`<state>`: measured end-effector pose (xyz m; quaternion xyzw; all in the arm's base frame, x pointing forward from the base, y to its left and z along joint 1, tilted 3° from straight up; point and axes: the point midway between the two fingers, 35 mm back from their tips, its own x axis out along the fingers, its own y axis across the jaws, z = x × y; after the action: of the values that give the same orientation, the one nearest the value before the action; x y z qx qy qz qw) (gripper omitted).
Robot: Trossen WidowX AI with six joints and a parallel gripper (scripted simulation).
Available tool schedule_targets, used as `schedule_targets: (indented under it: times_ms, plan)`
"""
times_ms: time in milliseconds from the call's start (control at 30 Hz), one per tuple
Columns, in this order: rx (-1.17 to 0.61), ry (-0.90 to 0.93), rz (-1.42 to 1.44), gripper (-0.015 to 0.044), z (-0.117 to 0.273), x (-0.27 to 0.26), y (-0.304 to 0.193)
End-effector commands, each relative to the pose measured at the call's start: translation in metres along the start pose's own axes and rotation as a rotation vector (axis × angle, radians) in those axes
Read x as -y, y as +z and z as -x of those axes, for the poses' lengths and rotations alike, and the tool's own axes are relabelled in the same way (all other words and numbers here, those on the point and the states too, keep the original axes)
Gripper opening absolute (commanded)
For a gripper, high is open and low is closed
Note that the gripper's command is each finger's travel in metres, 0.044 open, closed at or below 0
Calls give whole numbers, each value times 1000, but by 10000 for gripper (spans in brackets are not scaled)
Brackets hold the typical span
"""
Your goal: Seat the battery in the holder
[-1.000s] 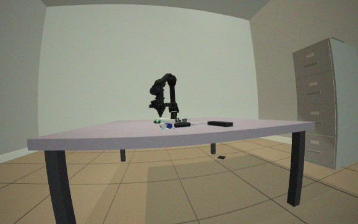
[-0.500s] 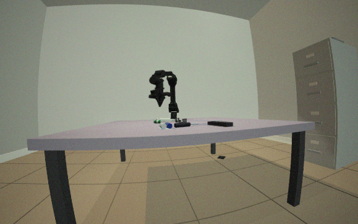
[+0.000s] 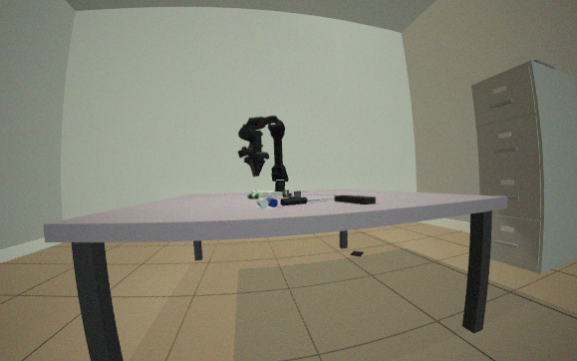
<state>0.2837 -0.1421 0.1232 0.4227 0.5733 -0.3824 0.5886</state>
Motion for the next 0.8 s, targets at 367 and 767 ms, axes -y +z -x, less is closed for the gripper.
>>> schedule_targets:
  times_ms: [367, 767]
  plan:
    - [-5, -21, -1046, 245, -52, 18, 4]
    - [-5, -21, -1046, 245, -56, 18, 4]
